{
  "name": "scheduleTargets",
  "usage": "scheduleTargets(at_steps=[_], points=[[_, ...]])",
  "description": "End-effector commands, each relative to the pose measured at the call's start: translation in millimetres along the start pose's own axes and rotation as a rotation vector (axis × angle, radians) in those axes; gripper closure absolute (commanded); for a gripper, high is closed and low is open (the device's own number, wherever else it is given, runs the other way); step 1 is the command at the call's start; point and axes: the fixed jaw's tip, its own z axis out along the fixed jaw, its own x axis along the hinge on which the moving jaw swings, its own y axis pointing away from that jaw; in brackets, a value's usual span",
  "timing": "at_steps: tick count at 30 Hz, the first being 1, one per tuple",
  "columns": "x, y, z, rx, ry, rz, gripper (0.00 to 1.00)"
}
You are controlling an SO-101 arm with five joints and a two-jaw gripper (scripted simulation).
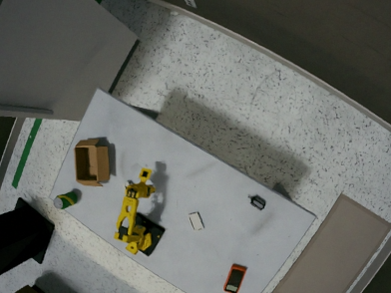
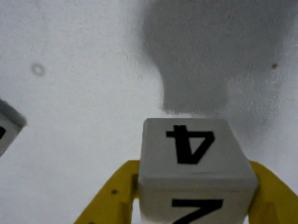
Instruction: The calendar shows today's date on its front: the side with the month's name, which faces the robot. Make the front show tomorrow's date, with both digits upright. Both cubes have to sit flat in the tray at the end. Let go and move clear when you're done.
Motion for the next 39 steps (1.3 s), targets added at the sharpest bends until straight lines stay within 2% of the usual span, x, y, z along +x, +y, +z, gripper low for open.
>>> scheduleTargets(at_steps=[1,18,39], points=[[-2.9,-1.4,-6.1,0.0,-0.028,-0.01,1.0],[-1.3,-2.7,-5.4,0.002,-0.028,-0.211,1.0],[2.5,-7.9,-3.5,0.01,-0.026,-0.766,1.0]])
